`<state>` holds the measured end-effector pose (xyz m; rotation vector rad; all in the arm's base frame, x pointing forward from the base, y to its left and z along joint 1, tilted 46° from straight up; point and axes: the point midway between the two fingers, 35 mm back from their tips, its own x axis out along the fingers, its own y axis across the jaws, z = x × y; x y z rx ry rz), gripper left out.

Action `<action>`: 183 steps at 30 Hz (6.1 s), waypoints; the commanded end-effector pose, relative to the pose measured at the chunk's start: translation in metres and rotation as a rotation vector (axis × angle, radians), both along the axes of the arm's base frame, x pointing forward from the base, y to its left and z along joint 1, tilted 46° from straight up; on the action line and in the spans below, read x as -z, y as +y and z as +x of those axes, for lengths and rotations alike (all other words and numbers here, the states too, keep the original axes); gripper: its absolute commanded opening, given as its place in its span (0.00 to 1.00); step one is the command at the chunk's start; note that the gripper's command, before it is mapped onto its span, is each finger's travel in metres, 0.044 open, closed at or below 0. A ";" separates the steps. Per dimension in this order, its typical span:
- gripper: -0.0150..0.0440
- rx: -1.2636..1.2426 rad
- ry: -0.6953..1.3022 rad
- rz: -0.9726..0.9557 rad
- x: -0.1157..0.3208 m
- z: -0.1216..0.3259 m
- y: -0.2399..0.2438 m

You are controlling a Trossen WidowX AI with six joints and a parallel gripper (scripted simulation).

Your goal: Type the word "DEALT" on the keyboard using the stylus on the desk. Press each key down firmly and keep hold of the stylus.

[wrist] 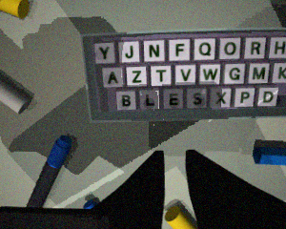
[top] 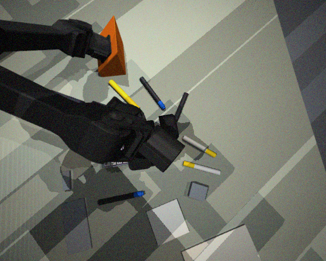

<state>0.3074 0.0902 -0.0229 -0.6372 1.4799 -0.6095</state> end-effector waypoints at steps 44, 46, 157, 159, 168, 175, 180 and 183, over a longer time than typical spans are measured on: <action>0.51 0.842 -1.433 -0.428 -0.071 -0.052 -0.119; 0.51 0.843 -1.439 -0.427 -0.071 -0.052 -0.119; 0.51 0.842 -1.440 -0.429 -0.033 -0.052 -0.161; 0.51 0.842 -1.441 -0.430 -0.032 -0.052 -0.162; 0.42 0.849 -1.446 -0.427 -0.032 -0.052 -0.162; 0.25 0.849 -1.446 -0.427 -0.032 -0.052 -0.162; 0.25 0.849 -1.446 -0.427 -0.032 -0.052 -0.162; 0.25 0.850 -1.445 -0.425 -0.035 -0.051 -0.158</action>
